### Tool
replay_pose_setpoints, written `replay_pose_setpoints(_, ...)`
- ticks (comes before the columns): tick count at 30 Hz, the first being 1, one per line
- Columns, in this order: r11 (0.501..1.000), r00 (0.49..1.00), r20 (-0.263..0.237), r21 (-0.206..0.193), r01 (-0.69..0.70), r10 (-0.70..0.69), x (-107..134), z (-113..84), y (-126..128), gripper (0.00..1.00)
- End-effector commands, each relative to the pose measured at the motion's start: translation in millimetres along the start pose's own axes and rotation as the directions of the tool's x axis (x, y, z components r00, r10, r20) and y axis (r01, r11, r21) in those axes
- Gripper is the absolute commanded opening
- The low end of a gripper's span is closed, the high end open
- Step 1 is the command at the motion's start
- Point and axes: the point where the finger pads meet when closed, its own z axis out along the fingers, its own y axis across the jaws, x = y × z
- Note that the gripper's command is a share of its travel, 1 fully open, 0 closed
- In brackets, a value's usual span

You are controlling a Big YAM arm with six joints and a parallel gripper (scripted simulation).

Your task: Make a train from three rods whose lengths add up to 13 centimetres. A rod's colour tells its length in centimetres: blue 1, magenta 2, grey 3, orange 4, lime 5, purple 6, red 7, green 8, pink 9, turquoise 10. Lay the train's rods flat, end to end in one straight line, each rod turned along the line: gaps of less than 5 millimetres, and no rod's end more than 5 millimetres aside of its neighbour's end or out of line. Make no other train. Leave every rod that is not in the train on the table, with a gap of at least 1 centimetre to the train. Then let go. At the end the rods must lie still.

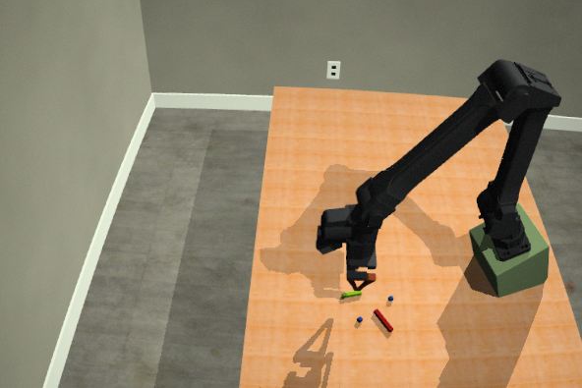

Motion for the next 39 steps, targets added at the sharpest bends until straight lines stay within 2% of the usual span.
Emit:
replay_pose_setpoints(1, 1.0, 1.0, -0.012, 0.002, 0.0, 0.0, 1.4, 3.6, 2.0, 1.0)
replay_pose_setpoints(32, 1.0, 1.0, -0.012, 0.002, 0.0, 0.0, 1.4, 3.6, 2.0, 1.0)
replay_pose_setpoints(34, 0.999, 0.999, -0.015, 0.001, 0.038, -0.038, 4.5, 4.7, 4.4, 1.0)
replay_pose_setpoints(35, 0.997, 0.997, -0.005, 0.0, 0.075, -0.075, 4.1, 2.7, 7.0, 1.0)
replay_pose_setpoints(36, 0.991, 0.99, 0.029, -0.002, 0.136, -0.136, 0.4, -6.1, 12.0, 1.0)
replay_pose_setpoints(39, 0.977, 0.977, 0.025, -0.001, 0.214, -0.214, 5.5, -5.9, 16.4, 1.0)
